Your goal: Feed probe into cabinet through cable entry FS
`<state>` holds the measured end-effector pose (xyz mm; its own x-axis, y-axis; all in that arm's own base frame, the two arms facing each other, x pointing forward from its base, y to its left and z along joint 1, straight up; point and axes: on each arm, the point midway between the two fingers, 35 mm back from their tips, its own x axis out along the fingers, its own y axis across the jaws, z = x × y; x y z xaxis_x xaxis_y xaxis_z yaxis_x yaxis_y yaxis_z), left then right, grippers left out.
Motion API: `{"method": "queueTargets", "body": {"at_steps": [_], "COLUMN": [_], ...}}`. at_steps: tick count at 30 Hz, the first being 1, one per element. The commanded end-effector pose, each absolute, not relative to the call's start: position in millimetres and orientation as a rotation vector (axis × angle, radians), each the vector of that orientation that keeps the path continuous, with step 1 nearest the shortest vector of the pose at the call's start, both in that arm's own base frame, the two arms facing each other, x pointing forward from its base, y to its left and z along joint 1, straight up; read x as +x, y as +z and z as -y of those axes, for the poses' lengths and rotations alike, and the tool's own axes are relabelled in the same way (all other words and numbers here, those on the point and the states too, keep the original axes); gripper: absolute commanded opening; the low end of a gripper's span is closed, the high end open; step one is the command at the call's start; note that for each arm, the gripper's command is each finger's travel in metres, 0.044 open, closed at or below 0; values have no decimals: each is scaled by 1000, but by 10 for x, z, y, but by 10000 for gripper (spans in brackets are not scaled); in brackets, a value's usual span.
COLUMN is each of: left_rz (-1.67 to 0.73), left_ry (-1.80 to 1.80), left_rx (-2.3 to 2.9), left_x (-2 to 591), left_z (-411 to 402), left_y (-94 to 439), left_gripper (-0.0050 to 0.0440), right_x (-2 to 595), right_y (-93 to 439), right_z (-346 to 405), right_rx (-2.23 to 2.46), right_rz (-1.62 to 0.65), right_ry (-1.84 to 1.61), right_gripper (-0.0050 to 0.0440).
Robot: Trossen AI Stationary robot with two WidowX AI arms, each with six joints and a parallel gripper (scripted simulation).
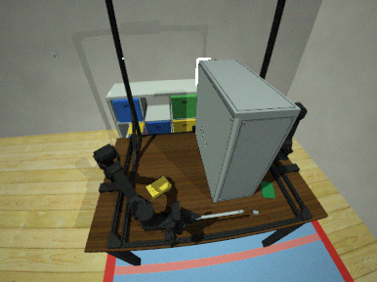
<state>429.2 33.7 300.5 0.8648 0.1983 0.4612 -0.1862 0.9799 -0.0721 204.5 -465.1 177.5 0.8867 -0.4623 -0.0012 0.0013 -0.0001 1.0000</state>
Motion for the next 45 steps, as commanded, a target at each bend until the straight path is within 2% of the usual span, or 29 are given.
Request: {"method": "queueTargets", "body": {"at_steps": [1,6,8,23,29,35,45], "left_rz": [342,122,88,88,88,88,88], "left_ry": [208,207,207,207,207,207,207], "left_rx": [-9,12,15,15,15,15,15], "left_x": [4534,4726,4736,4737,4866,4869,4615], "left_z": [-346,-349,-349,-349,212,237,-913], "left_y": [2396,1417,1261,1260,1260,1260,1260], "left_gripper": [440,440,440,440,440,440,440], "right_x": [2044,2044,2044,2044,2044,2044,2044], "right_y": [1779,1779,1779,1779,1779,1779,1779], "right_z": [4657,4657,4657,4657,4657,4657,4657], "right_rx": [1537,1537,1537,1537,1537,1537,1537], "right_rz": [379,379,379,379,379,379,379], "right_ry": [-379,-379,-379,-379,-379,-379,-379], "right_gripper": [0,0,0,0,0,0,0]}}
